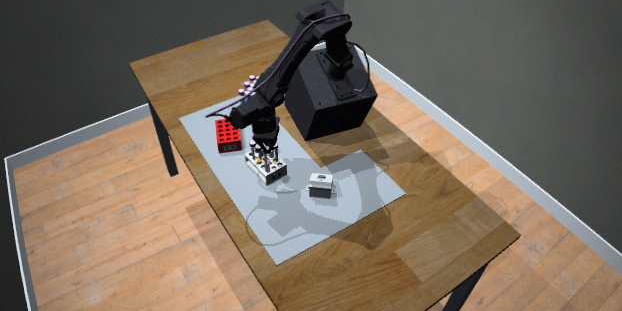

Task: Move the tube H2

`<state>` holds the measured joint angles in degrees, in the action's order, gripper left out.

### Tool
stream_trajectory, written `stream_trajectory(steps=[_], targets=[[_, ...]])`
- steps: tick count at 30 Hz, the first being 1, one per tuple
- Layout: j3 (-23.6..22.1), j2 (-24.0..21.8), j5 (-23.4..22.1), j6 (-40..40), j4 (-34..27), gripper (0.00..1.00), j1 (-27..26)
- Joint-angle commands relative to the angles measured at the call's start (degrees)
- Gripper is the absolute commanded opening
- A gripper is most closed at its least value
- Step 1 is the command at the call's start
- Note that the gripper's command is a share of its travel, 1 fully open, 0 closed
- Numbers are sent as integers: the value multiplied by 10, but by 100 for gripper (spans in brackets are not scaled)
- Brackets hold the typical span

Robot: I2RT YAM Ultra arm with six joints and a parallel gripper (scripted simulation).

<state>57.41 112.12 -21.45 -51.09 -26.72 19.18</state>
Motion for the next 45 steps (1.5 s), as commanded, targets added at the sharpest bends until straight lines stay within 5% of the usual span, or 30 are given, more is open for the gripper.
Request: stream_trajectory(steps=[1,45], targets=[[-4,-1,8,-6,10,0,1],[-26,33,10,-17,56,0,9]])
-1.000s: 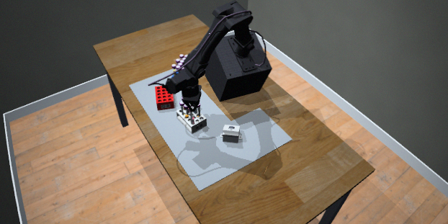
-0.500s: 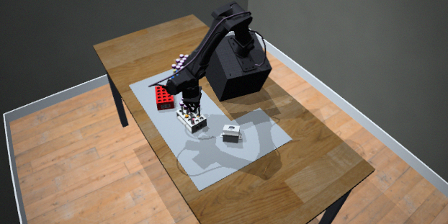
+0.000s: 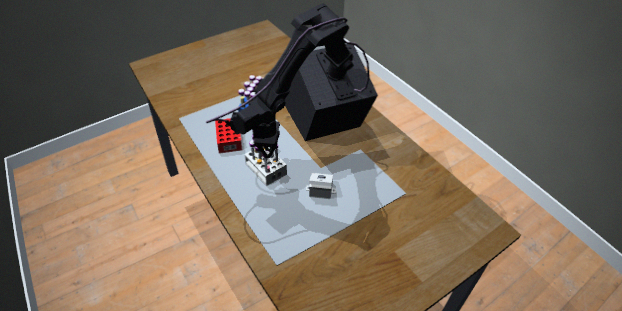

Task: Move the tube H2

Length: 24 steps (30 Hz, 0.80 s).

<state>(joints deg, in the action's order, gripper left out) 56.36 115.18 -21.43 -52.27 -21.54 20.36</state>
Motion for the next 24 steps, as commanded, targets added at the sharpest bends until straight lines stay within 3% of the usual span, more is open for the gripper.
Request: stream_trajectory(steps=[1,2,7,24], targets=[[-15,3,10,-5,4,0,-2],[-15,-14,10,-5,-8,0,-2],[-16,9,10,-7,11,0,-1],[-17,15,11,-12,14,0,3]])
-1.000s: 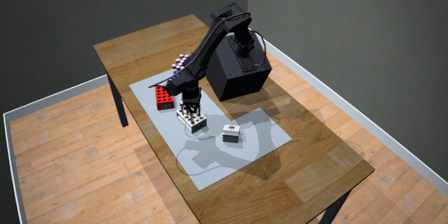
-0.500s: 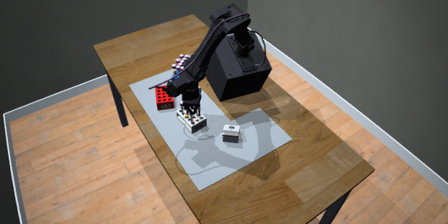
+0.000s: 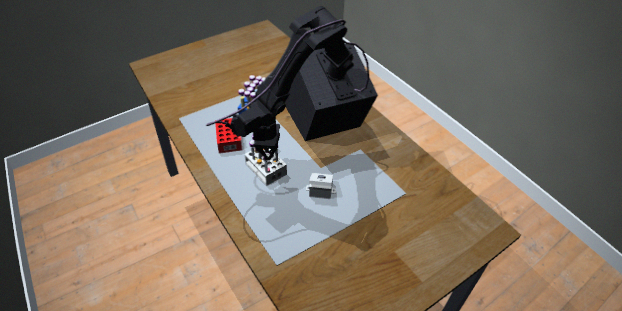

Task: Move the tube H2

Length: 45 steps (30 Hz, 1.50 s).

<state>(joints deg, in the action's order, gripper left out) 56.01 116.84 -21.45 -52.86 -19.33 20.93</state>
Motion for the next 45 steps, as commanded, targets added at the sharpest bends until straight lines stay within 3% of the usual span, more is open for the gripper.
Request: stream_trajectory(steps=[1,18,19,30,31,45], targets=[[-13,-3,11,-6,-10,0,-2],[-1,-2,6,-2,1,0,-1],[-1,-2,6,-2,1,24,-1],[-1,-2,6,-2,1,24,-1],[-1,-2,6,-2,1,30,-1],[-1,-2,6,-2,1,30,-1]])
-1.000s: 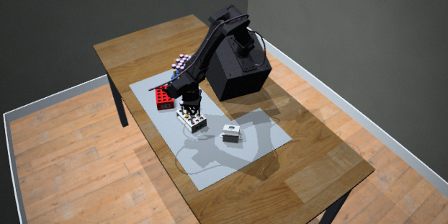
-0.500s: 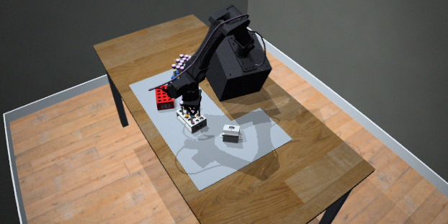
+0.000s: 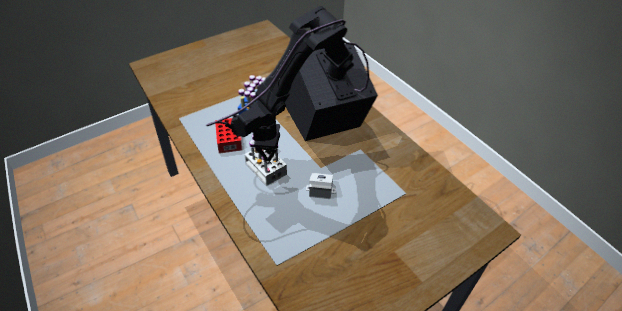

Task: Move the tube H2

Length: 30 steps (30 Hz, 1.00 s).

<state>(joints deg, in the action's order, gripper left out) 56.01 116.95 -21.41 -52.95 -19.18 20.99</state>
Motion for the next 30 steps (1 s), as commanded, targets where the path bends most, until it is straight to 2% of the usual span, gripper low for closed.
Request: stream_trajectory(steps=[1,5,9,30], targets=[[-1,-3,6,-1,-1,30,-2],[-13,-21,10,6,-18,30,-10],[14,-39,9,12,-40,30,-17],[38,-118,-3,44,-154,30,-47]])
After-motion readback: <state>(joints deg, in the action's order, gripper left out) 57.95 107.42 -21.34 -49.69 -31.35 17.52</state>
